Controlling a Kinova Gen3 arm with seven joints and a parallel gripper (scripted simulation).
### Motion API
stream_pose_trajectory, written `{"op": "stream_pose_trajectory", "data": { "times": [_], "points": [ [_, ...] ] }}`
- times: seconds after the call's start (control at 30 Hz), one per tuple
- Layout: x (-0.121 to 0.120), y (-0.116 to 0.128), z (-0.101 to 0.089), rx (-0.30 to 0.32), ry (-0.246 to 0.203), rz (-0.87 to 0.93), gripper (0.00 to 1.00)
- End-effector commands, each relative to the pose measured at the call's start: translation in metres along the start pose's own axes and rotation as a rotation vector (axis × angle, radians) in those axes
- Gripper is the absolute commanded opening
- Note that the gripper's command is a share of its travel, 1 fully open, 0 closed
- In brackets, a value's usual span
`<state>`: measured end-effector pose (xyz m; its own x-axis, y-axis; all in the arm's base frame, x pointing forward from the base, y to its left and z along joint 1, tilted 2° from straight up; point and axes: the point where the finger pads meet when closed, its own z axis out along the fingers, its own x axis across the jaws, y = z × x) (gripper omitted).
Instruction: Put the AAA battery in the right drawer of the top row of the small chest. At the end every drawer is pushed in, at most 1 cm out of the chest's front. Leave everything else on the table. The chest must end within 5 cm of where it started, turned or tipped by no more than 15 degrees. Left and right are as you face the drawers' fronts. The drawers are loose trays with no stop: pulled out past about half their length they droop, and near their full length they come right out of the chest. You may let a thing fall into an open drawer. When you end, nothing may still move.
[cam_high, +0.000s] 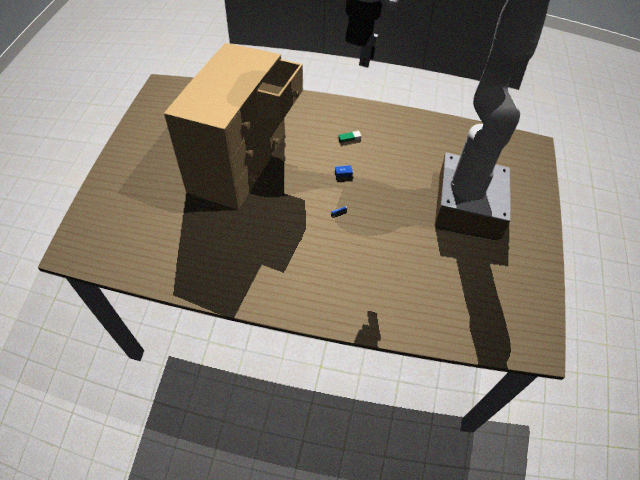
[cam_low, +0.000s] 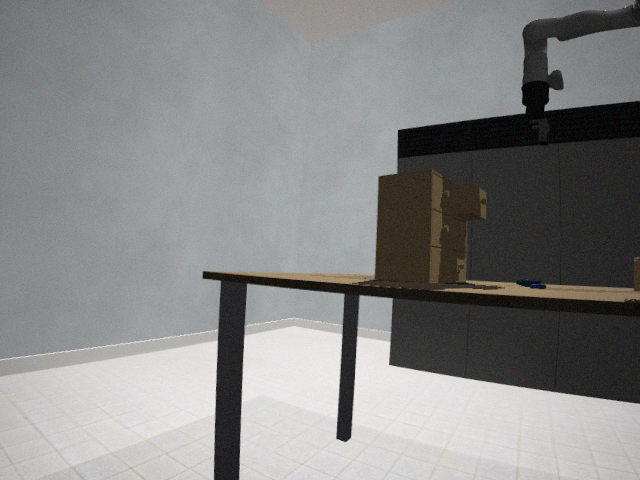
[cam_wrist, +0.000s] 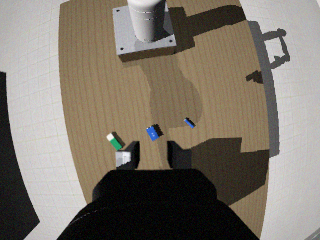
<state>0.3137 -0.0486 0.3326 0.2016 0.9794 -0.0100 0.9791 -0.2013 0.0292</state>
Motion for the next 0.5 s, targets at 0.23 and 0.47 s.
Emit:
{"op": "stream_pose_trajectory", "data": {
  "times": [0.23,0.47],
  "points": [
    [-0.0001,-0.0017,-0.0033,0.035,0.004,0.002,0.67],
    [-0.0007,-0.0029,-0.0053,0.052,0.002,0.005,0.67]
  ]
}}
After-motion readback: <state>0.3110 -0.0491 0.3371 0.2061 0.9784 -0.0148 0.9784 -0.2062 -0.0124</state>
